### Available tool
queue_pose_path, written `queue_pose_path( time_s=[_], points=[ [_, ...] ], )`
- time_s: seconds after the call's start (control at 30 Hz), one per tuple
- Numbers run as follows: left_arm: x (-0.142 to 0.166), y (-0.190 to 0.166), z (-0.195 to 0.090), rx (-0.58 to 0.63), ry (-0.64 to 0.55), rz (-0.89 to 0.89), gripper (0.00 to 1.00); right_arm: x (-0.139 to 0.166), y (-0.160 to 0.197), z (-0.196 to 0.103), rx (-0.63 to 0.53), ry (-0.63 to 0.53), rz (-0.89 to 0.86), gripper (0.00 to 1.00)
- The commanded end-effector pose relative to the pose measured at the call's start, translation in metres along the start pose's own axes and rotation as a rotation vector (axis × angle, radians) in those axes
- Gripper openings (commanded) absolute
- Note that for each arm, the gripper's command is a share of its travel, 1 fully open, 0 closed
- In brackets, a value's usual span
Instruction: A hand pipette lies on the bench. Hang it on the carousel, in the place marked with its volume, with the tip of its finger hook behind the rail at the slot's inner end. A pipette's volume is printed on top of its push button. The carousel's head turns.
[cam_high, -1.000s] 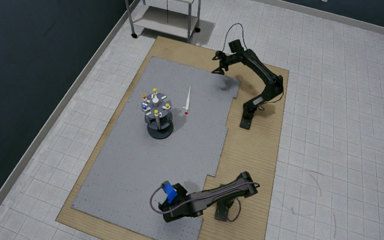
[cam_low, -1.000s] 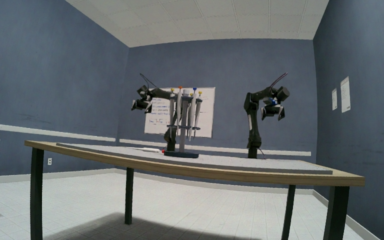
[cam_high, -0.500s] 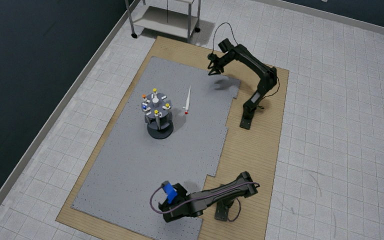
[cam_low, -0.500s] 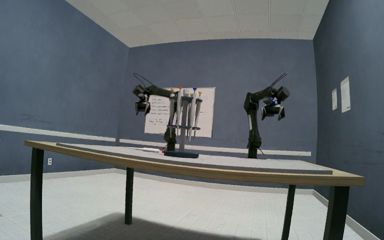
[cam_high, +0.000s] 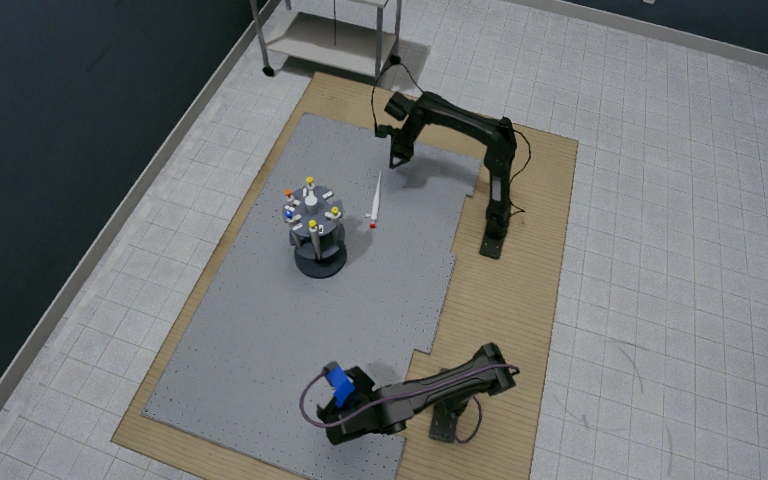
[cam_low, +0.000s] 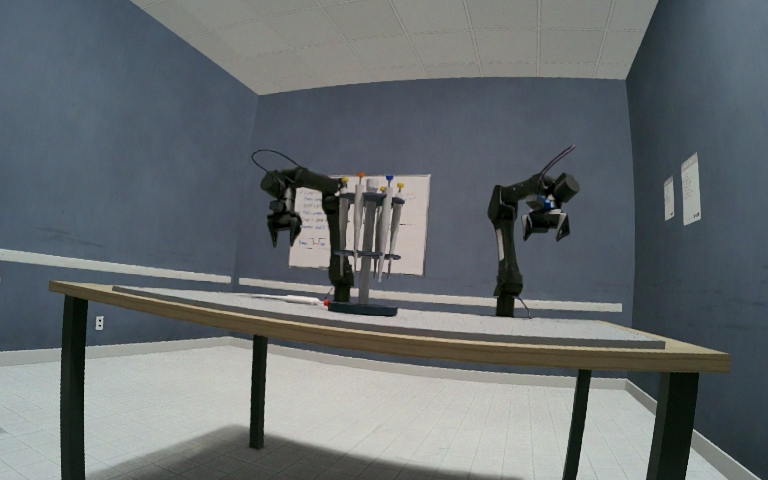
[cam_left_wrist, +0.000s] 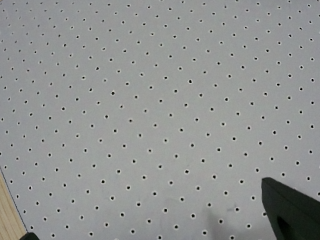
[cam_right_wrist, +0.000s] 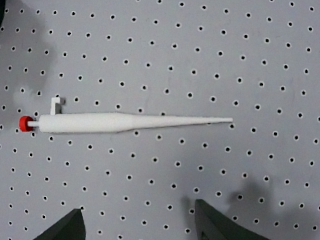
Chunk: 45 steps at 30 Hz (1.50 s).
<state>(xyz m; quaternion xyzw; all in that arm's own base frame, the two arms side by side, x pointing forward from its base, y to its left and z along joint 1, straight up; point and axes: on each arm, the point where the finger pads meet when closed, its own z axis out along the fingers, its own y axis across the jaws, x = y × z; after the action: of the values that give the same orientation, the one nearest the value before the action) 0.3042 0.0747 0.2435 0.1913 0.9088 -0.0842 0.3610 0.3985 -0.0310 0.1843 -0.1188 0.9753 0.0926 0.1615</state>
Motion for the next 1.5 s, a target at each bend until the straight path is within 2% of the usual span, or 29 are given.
queue_pose_path(
  time_s=[0.0, 0.13, 0.2, 0.33, 0.53, 0.6, 0.67, 0.77, 0.87, 1.07, 1.13, 1.27, 1.33, 1.47],
  points=[
    [-0.009, 0.002, -0.005, -0.01, -0.032, 0.023, 1.0, 0.002, 0.008, 0.014, 0.041, 0.135, 0.091, 0.54],
    [-0.009, 0.002, -0.005, -0.01, -0.032, 0.023, 1.0, -0.005, 0.023, 0.039, 0.083, 0.218, 0.106, 0.54],
    [-0.009, 0.002, -0.005, -0.01, -0.032, 0.023, 1.0, -0.005, 0.023, 0.039, 0.083, 0.218, 0.106, 0.54],
    [-0.009, 0.002, -0.005, -0.01, -0.032, 0.023, 1.0, -0.01, 0.04, 0.062, 0.173, 0.332, 0.115, 0.54],
    [-0.009, 0.002, -0.005, -0.01, -0.032, 0.023, 1.0, -0.017, 0.064, 0.096, 0.168, 0.336, 0.079, 0.54],
    [-0.009, 0.002, -0.005, -0.01, -0.032, 0.023, 1.0, -0.016, 0.059, 0.095, 0.156, 0.342, 0.005, 0.54],
    [-0.009, 0.002, -0.005, -0.01, -0.032, 0.023, 1.0, -0.021, 0.058, 0.081, 0.15, 0.312, -0.064, 0.54],
    [-0.009, 0.002, -0.005, -0.01, -0.032, 0.023, 1.0, -0.021, 0.058, 0.081, 0.144, 0.314, -0.1, 0.54],
    [-0.009, 0.002, -0.005, -0.01, -0.032, 0.023, 1.0, -0.018, 0.062, 0.093, 0.113, 0.349, -0.218, 0.54],
    [-0.009, 0.002, -0.005, -0.01, -0.032, 0.023, 1.0, -0.018, 0.063, 0.092, 0.071, 0.359, -0.435, 0.54],
    [-0.009, 0.002, -0.005, -0.01, -0.032, 0.023, 1.0, -0.018, 0.063, 0.092, 0.07, 0.359, -0.44, 0.54],
    [-0.009, 0.002, -0.005, -0.01, -0.032, 0.023, 1.0, -0.018, 0.063, 0.092, 0.044, 0.366, -0.585, 0.54],
    [-0.009, 0.002, -0.005, -0.01, -0.032, 0.023, 1.0, -0.018, 0.063, 0.092, 0.044, 0.366, -0.585, 0.54],
    [-0.009, 0.002, -0.005, -0.01, -0.032, 0.023, 1.0, -0.018, 0.063, 0.092, 0.017, 0.371, -0.73, 0.54]
  ],
)
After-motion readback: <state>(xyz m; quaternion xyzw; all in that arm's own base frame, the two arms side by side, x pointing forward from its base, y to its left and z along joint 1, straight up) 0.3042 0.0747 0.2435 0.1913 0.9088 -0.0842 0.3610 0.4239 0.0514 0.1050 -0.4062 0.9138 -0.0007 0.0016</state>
